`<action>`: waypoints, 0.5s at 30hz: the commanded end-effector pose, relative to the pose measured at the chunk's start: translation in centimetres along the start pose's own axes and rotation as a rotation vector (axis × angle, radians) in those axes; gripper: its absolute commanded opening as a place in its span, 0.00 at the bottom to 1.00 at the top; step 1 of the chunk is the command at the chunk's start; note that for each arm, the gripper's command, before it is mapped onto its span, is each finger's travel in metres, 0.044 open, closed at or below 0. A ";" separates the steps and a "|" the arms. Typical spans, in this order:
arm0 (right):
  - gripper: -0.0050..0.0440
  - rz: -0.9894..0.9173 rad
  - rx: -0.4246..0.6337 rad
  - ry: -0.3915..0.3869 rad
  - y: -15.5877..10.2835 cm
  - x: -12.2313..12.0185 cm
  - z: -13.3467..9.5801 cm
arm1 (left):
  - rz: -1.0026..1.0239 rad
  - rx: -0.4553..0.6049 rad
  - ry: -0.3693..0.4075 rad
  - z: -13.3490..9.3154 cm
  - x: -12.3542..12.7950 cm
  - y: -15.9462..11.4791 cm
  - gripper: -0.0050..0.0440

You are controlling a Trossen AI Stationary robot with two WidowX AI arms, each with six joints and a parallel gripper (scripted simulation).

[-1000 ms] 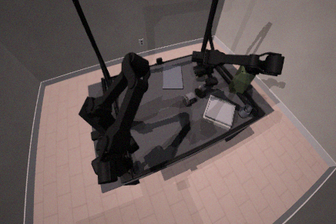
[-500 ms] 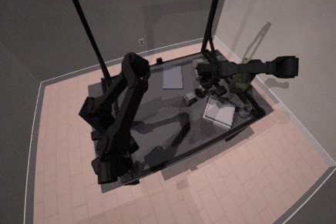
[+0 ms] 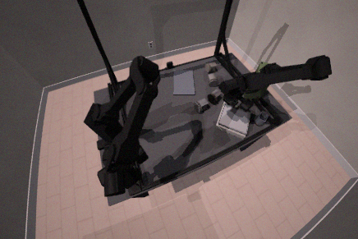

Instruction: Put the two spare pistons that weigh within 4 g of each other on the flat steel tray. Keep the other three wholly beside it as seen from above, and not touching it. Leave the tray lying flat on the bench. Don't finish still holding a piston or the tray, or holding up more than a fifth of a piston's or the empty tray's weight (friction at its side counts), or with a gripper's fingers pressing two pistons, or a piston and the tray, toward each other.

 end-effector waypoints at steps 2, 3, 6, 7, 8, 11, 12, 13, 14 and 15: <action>1.00 -0.001 0.000 0.004 0.0 0.0 0.0 | -0.081 -0.013 0.008 -0.2 2.0 -0.6 0.87; 1.00 -0.001 0.000 0.004 0.0 0.0 0.0 | -0.081 -0.013 0.008 -0.2 2.0 -0.6 0.87; 1.00 -0.001 0.000 0.004 0.0 0.0 0.0 | -0.158 -0.029 0.022 -0.4 3.4 -1.0 0.87; 1.00 -0.001 0.000 0.004 0.0 0.0 0.0 | -0.158 -0.029 0.022 -0.4 3.8 -1.1 0.87; 1.00 -0.001 0.000 0.004 0.0 0.0 0.0 | -0.158 -0.029 0.022 -0.5 4.3 -1.3 0.87; 1.00 -0.001 0.000 0.004 0.0 0.0 0.0 | -0.158 -0.029 0.022 -0.7 5.8 -1.6 0.87; 1.00 -0.001 0.000 0.004 0.0 0.0 0.0 | -0.159 -0.029 0.022 -0.7 5.9 -1.6 0.87; 1.00 -0.001 0.000 0.004 0.0 0.0 0.0 | -0.132 -0.029 0.022 -0.7 5.4 -1.8 0.87; 1.00 -0.001 0.000 0.004 0.0 0.0 0.0 | -0.106 -0.028 0.023 -0.7 4.9 -1.9 0.87; 1.00 -0.001 0.000 0.004 0.0 0.0 0.0 | -0.079 -0.028 0.023 -0.7 4.4 -2.0 0.87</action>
Point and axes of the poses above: on each arm, the point midway between the two fingers, 35 mm back from their tips, its own z axis out along the fingers, its own x axis across the jaws, y = z × x, the point moved 6 cm from there along -z, back along the fingers, and after that the axes turned 6 degrees about z, right-handed, at the moved point
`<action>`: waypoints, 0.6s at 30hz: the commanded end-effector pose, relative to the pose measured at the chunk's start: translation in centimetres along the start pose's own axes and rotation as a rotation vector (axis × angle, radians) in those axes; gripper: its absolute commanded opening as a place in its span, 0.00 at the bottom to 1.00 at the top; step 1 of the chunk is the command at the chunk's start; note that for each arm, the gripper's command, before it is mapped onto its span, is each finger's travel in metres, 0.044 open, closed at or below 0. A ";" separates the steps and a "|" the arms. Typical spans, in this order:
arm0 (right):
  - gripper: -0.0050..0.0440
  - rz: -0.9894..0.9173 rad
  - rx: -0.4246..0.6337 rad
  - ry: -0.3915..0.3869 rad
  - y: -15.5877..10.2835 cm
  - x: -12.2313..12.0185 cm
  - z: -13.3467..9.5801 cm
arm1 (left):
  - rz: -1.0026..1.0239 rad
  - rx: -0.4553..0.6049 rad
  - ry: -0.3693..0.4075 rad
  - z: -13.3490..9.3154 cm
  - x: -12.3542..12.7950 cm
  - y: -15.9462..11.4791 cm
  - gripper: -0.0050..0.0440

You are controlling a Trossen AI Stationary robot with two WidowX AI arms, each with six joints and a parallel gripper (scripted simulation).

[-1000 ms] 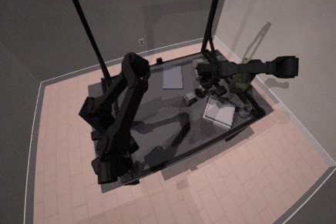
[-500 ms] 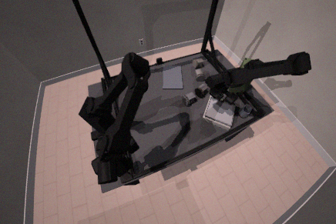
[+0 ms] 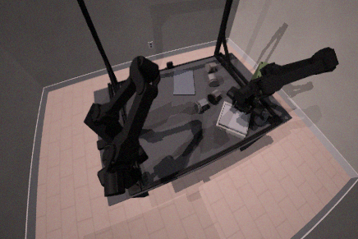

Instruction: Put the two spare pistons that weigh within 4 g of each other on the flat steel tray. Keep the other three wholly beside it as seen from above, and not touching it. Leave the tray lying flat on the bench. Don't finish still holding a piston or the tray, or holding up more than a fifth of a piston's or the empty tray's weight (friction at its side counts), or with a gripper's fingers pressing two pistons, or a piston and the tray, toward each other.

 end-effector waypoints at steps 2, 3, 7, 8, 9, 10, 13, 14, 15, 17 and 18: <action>1.00 -0.001 0.000 0.004 0.0 0.0 0.0 | 0.118 0.006 -0.004 0.0 -1.6 -1.2 0.87; 1.00 -0.001 0.000 0.004 0.0 0.0 0.0 | 0.145 0.006 -0.004 0.0 -2.0 -1.4 0.87; 1.00 -0.001 0.000 0.004 0.0 0.0 0.0 | 0.198 0.006 -0.004 0.0 -2.9 -1.8 0.87; 1.00 -0.001 0.000 0.004 0.0 0.0 0.0 | 0.225 0.006 -0.004 0.0 -3.4 -2.0 0.87; 1.00 -0.001 0.000 0.004 0.0 0.0 0.0 | 0.251 0.006 -0.004 0.0 -3.9 -2.2 0.87; 1.00 -0.001 0.000 0.004 0.0 0.0 0.0 | 0.278 0.006 -0.004 0.0 -4.3 -2.4 0.87; 1.00 -0.001 0.000 0.004 0.0 0.0 0.0 | 0.358 0.006 -0.004 0.0 -5.7 -3.1 0.87; 1.00 -0.001 0.000 0.004 0.0 0.0 0.0 | 0.385 0.006 -0.004 0.0 -6.1 -3.3 0.87; 1.00 -0.001 0.000 0.004 0.0 0.0 0.0 | 0.411 0.006 -0.005 0.0 -6.6 -3.5 0.87; 1.00 -0.001 0.000 0.004 0.0 0.0 0.0 | 0.465 0.006 -0.005 0.0 -7.5 -3.9 0.87; 1.00 -0.001 0.000 0.004 0.0 0.0 0.0 | 0.491 0.006 -0.005 0.0 -8.0 -4.1 0.87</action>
Point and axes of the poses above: on each arm, the point midway between the two fingers, 35 mm back from their tips, its own z axis out along the fingers, its own x axis across the jaws, y = z × x, the point moved 6 cm from there along -z, back along the fingers, and after that the axes turned 6 degrees about z, right-handed, at the moved point
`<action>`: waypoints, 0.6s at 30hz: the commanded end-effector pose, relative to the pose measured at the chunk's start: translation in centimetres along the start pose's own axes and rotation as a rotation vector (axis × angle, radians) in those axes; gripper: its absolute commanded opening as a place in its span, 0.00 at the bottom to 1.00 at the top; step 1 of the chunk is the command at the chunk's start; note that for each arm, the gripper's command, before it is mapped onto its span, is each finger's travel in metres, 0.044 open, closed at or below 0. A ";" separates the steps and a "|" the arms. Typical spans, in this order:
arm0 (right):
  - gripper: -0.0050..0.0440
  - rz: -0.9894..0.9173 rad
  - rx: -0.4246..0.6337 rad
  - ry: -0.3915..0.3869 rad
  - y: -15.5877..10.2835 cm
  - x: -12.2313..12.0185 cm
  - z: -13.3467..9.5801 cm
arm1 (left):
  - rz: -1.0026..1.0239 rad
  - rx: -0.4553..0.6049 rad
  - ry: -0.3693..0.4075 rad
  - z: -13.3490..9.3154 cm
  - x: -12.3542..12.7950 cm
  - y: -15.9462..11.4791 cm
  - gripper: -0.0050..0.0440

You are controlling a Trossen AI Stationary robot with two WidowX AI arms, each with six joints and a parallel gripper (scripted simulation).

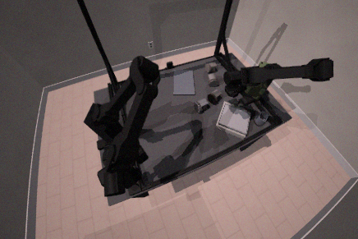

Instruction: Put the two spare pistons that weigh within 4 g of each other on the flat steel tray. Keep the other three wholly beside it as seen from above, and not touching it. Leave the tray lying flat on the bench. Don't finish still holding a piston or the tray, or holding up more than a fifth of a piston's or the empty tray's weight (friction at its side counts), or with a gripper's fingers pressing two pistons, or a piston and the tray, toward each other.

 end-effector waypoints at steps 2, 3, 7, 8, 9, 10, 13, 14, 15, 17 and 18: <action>1.00 -0.001 0.000 0.004 0.0 0.0 0.0 | 0.151 0.005 0.003 0.1 -2.7 -0.3 0.87; 1.00 -0.001 0.000 0.004 0.0 0.0 0.0 | 0.151 0.005 0.003 0.1 -2.7 -0.3 0.87; 1.00 -0.001 0.000 0.004 0.0 0.0 0.0 | 0.231 0.005 0.003 0.1 -4.2 -0.4 0.87; 1.00 -0.001 0.000 0.004 0.0 0.0 0.0 | 0.257 0.006 0.003 0.1 -4.7 -0.4 0.87; 1.00 -0.001 0.000 0.004 0.0 0.0 0.0 | 0.284 0.006 0.003 0.1 -5.2 -0.4 0.87; 1.00 -0.001 0.000 0.004 0.0 0.0 0.0 | 0.311 0.006 0.003 0.1 -5.7 -0.4 0.87; 1.00 -0.001 0.000 0.004 0.0 0.0 0.0 | 0.391 0.006 0.003 0.1 -7.2 -0.4 0.87; 1.00 -0.001 0.000 0.004 0.0 0.0 0.0 | 0.417 0.006 0.003 0.1 -7.7 -0.5 0.87; 1.00 -0.001 0.000 0.004 0.0 0.0 0.0 | 0.444 0.006 0.003 0.1 -8.2 -0.5 0.87; 1.00 -0.001 0.000 0.004 0.0 0.0 0.0 | 0.497 0.006 0.002 0.1 -9.2 -0.5 0.87; 1.00 -0.001 0.000 0.004 0.0 0.0 0.0 | 0.524 0.006 0.002 0.1 -9.7 -0.5 0.87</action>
Point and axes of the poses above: on each arm, the point midway between the two fingers, 35 mm back from their tips, its own z axis out along the fingers, its own x axis across the jaws, y = z × x, the point moved 6 cm from there along -z, back along the fingers, and after that the axes turned 6 degrees about z, right-handed, at the moved point
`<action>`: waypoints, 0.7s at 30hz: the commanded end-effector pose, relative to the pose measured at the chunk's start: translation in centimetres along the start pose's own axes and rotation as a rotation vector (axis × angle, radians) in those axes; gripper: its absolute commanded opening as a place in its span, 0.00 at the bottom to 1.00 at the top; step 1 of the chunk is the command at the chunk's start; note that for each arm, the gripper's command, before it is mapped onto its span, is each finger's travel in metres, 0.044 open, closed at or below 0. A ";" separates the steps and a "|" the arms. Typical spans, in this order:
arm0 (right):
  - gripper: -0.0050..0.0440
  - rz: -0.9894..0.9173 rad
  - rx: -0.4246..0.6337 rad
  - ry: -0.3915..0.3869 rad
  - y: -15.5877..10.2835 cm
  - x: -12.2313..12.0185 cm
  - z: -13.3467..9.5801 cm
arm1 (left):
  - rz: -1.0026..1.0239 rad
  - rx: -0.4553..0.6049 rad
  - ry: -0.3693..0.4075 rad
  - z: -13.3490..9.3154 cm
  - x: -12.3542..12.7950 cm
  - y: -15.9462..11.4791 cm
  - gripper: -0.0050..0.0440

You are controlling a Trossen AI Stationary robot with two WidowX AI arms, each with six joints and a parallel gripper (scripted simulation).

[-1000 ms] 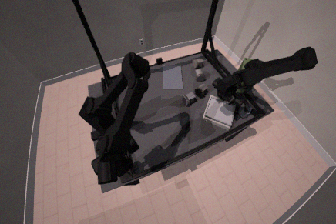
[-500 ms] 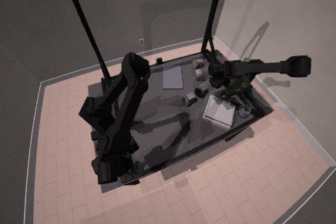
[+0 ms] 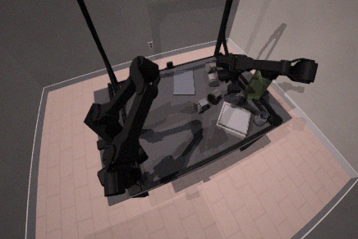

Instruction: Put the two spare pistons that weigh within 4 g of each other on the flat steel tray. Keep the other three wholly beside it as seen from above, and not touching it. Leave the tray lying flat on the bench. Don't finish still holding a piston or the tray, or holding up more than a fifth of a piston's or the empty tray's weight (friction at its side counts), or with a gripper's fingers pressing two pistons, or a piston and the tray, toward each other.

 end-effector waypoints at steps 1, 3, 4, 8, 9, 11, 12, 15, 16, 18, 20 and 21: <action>1.00 -0.001 0.000 0.004 0.0 0.0 0.0 | 0.113 -0.005 0.004 -0.1 -1.9 1.0 0.87; 1.00 -0.001 0.000 0.004 0.0 0.0 0.0 | 0.113 -0.005 0.004 -0.1 -1.9 1.0 0.87; 1.00 -0.001 0.000 0.004 0.0 0.0 0.0 | 0.140 -0.005 0.004 -0.1 -2.4 1.2 0.87; 1.00 -0.001 0.000 0.004 0.0 0.0 0.0 | 0.247 -0.004 0.004 -0.1 -4.2 2.0 0.87; 1.00 -0.001 0.000 0.004 0.0 0.0 0.0 | 0.273 -0.004 0.004 -0.1 -4.7 2.2 0.87; 1.00 -0.001 0.000 0.004 0.0 0.0 0.0 | 0.314 -0.004 0.004 -0.1 -5.6 2.6 0.87; 1.00 -0.001 0.000 0.004 0.0 0.0 0.0 | 0.314 -0.004 0.004 -0.1 -6.1 2.8 0.87; 1.00 -0.001 0.000 0.004 0.0 0.0 0.0 | 0.314 -0.004 0.004 -0.1 -7.4 3.4 0.87; 1.00 -0.001 0.000 0.004 0.0 0.0 0.0 | 0.314 -0.004 0.004 -0.1 -7.9 3.6 0.87; 1.00 -0.001 0.000 0.004 0.0 0.0 0.0 | 0.314 -0.004 0.004 -0.1 -8.8 4.0 0.87; 1.00 -0.001 0.000 0.004 0.0 0.0 0.0 | 0.314 -0.004 0.004 -0.1 -8.8 4.0 0.87; 1.00 -0.001 0.000 0.004 0.0 0.0 0.0 | 0.314 -0.004 0.004 -0.1 -9.3 4.2 0.87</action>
Point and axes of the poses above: on each arm, the point midway between the two fingers, 35 mm back from their tips, its own z axis out along the fingers, its own x axis across the jaws, y = z × x, the point moved 6 cm from there along -z, back along the fingers, and after that the axes turned 6 degrees about z, right-handed, at the moved point
